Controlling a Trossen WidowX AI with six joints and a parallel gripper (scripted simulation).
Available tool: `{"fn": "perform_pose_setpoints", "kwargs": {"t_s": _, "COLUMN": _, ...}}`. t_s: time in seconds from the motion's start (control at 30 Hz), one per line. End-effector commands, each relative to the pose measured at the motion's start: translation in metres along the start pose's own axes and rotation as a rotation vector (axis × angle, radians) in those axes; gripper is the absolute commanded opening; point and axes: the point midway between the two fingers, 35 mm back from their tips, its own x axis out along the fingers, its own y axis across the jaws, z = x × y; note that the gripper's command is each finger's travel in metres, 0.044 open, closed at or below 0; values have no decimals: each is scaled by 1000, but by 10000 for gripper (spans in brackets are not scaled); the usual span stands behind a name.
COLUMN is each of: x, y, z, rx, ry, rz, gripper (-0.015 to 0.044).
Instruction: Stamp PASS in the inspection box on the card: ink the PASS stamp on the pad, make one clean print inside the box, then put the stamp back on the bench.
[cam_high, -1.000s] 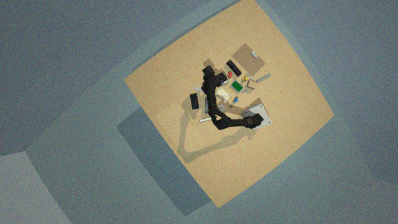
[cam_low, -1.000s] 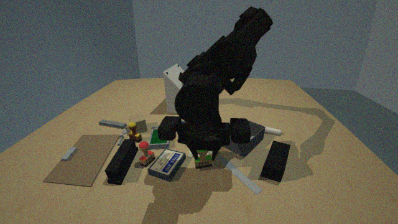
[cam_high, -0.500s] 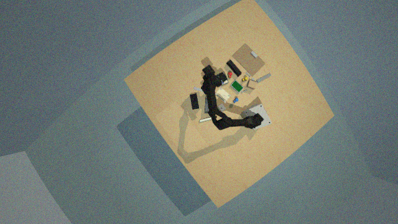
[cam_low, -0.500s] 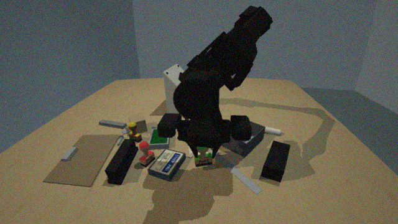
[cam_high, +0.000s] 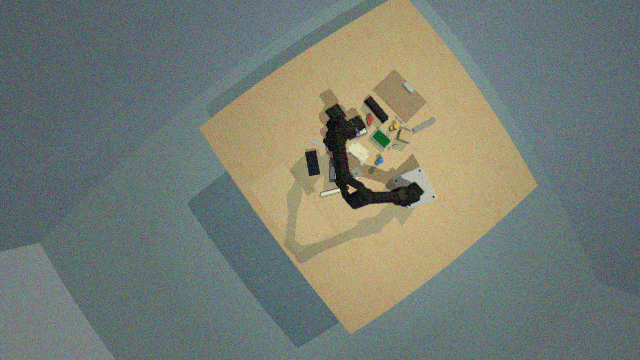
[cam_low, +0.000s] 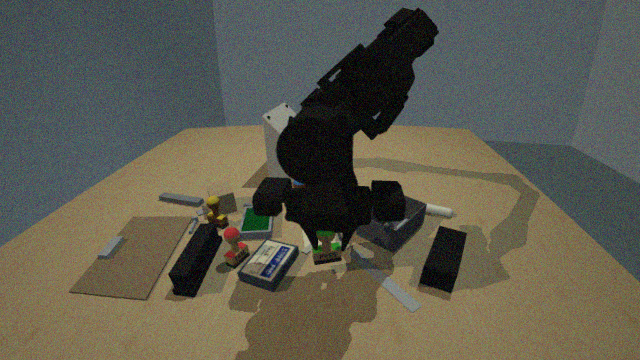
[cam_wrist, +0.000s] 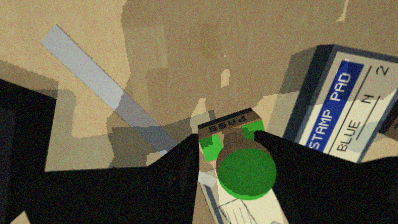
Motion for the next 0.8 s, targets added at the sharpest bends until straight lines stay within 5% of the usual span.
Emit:
{"fn": "perform_pose_setpoints", "kwargs": {"t_s": 0.0, "x": -4, "y": -1, "z": 2, "rx": -6, "ry": -7, "rz": -6, "gripper": 0}}
{"fn": "perform_pose_setpoints", "kwargs": {"t_s": 0.77, "x": -16, "y": 0, "z": 2, "rx": -6, "ry": -6, "rz": -10, "gripper": 0}}
